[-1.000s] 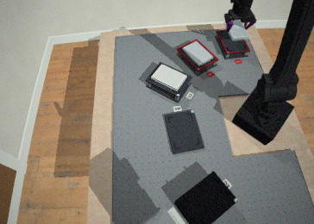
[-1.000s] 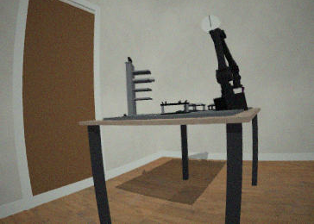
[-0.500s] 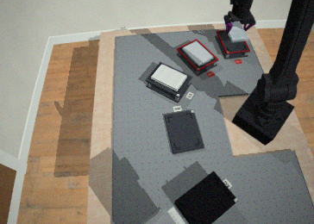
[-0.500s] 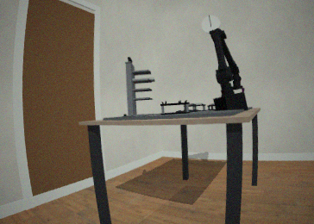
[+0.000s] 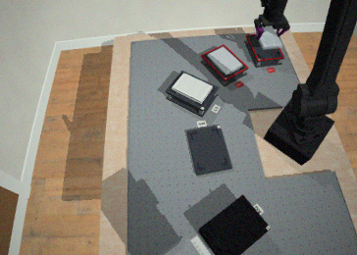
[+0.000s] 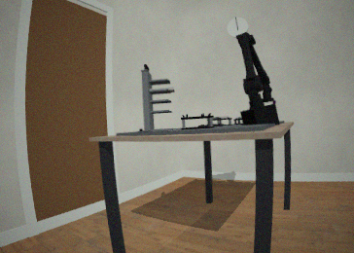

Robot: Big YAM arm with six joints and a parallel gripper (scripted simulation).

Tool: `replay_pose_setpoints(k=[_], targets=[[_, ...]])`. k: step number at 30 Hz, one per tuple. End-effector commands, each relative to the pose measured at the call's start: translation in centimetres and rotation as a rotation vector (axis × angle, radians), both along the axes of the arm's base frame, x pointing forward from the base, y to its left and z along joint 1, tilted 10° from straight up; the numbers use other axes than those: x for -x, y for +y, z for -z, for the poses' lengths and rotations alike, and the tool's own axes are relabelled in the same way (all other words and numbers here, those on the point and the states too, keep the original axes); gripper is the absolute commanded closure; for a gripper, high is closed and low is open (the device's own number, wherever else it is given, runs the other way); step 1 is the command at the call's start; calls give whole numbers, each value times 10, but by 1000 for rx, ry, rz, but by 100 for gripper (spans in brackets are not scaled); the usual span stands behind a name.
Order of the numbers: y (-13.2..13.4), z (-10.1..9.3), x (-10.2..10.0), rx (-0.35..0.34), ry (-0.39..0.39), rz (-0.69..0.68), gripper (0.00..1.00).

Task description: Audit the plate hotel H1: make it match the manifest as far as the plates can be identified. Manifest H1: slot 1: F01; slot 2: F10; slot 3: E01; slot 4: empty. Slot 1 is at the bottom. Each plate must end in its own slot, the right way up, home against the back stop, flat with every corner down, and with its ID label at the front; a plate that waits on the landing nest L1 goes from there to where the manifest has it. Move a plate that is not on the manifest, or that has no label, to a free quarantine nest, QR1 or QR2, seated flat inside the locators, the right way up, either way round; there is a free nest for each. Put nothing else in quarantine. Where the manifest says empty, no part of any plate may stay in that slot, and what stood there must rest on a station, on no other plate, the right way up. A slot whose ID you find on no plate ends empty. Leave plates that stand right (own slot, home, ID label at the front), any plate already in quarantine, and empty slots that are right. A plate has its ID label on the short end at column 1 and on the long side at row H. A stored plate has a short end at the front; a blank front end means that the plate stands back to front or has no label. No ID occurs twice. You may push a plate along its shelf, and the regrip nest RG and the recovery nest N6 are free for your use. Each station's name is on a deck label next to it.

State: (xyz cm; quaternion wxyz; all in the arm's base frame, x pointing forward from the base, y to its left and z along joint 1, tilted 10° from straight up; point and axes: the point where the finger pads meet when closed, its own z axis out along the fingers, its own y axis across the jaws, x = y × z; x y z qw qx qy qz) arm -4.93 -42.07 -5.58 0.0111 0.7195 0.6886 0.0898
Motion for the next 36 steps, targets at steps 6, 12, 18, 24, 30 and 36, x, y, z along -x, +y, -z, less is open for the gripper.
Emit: replay_pose_setpoints(k=[6,12,18,24,30,36], targets=[[-6,2,-7,22,1,-5,14],[-3,10,-8,11,0,-4,14],[-2,15,-9,10,-1,-4,14],[-7,12,-9,24,1,-4,14],[-3,18,-10,16,0,-4,14],[-1,25,-11,9,-1,-4,14]])
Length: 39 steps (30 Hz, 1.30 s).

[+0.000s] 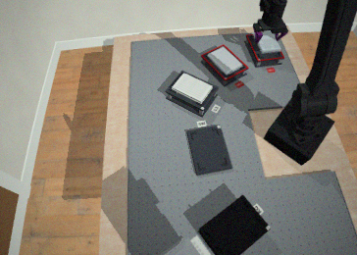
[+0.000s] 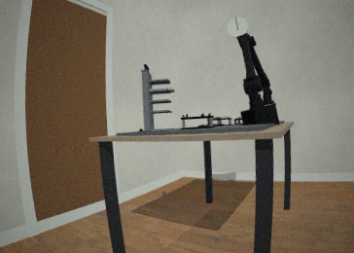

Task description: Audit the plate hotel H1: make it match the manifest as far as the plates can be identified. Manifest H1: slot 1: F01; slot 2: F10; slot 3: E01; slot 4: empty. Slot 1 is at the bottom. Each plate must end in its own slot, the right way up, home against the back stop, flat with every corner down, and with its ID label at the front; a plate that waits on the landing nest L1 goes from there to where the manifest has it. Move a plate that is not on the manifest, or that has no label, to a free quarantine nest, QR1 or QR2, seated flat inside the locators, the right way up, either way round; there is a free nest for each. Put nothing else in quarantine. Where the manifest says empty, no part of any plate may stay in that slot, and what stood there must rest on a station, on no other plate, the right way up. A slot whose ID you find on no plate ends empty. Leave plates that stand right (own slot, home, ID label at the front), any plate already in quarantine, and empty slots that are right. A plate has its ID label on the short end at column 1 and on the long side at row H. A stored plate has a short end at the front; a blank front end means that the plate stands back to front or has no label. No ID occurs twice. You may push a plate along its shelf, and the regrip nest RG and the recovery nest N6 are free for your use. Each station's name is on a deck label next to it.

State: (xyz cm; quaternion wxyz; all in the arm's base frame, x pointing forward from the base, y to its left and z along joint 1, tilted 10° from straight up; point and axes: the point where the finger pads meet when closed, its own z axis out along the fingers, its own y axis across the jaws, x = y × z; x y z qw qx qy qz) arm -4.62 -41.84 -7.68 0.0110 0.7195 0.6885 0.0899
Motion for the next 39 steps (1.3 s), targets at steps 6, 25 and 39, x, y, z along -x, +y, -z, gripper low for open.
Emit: replay_pose_setpoints(k=[6,25,39], targets=[[-6,5,-7,16,0,-4,14],[-2,18,-9,10,-1,-4,14],[-14,9,-2,41,5,-2,0]])
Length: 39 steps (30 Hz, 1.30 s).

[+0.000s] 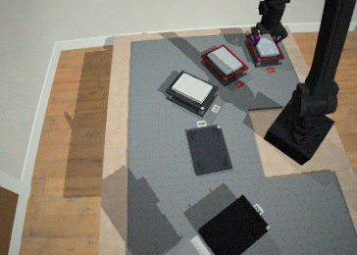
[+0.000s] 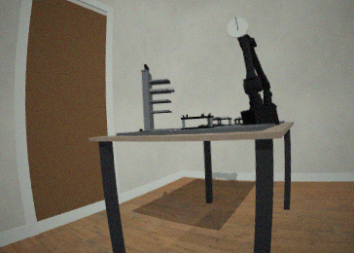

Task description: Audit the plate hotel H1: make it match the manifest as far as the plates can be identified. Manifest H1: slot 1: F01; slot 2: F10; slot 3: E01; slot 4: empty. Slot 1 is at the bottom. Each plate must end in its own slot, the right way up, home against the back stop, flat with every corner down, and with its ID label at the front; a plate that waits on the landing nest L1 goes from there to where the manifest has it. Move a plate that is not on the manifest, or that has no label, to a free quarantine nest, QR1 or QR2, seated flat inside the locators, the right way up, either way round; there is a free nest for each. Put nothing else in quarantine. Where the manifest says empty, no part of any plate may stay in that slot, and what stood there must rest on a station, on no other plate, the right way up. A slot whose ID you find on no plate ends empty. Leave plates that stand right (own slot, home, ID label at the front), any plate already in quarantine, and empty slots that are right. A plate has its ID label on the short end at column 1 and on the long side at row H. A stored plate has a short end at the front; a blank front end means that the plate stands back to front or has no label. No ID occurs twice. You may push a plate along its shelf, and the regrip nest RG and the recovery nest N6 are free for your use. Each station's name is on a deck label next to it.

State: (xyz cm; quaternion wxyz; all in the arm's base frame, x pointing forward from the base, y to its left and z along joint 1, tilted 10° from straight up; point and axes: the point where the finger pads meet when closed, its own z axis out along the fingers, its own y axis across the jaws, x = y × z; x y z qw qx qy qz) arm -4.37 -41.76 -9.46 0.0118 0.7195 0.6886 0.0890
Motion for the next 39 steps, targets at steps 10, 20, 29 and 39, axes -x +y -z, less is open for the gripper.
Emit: replay_pose_setpoints(k=[10,20,29,39], targets=[[-15,-8,0,38,4,-2,0],[-31,-46,7,72,8,-10,0],[-33,-78,16,74,11,0,0],[-35,-96,22,76,13,0,0]])
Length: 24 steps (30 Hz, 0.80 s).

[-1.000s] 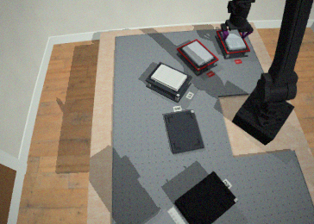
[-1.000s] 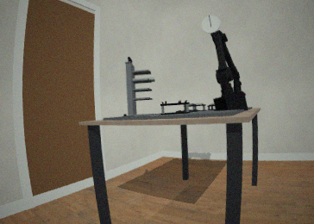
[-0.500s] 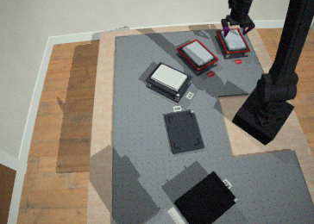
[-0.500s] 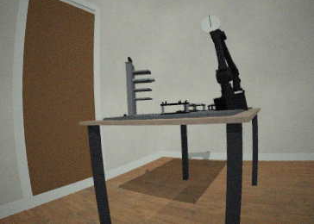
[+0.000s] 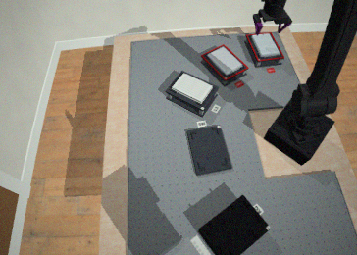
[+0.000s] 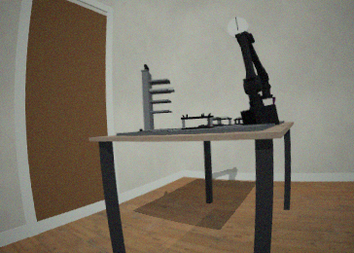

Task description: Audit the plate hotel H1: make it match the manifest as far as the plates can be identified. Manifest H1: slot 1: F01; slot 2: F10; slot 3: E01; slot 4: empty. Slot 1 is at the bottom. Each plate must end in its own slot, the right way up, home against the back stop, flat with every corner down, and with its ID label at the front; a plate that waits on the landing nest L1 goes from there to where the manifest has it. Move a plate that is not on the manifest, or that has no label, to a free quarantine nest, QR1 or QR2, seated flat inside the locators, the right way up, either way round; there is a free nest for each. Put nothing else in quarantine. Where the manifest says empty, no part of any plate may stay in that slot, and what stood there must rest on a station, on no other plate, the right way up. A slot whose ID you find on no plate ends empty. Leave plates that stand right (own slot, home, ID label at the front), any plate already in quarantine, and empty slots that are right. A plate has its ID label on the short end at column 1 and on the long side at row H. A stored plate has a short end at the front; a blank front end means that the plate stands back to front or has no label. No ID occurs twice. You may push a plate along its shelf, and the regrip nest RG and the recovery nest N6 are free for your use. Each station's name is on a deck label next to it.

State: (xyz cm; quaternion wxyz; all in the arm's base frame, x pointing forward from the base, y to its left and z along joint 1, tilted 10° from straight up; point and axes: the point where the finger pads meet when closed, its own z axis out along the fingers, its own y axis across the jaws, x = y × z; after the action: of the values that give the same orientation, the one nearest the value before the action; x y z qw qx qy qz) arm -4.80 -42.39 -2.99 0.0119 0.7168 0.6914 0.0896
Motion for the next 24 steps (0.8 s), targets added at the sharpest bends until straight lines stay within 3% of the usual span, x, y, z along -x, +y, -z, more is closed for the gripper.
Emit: replay_pose_setpoints(k=[1,7,9,10,13,24], targets=[[-29,-35,18,76,14,8,0],[-30,-51,20,77,14,8,0],[-30,-51,20,77,14,8,0],[-26,-37,20,40,7,8,0],[-31,-62,22,78,15,8,0],[-33,-93,26,80,17,8,0]])
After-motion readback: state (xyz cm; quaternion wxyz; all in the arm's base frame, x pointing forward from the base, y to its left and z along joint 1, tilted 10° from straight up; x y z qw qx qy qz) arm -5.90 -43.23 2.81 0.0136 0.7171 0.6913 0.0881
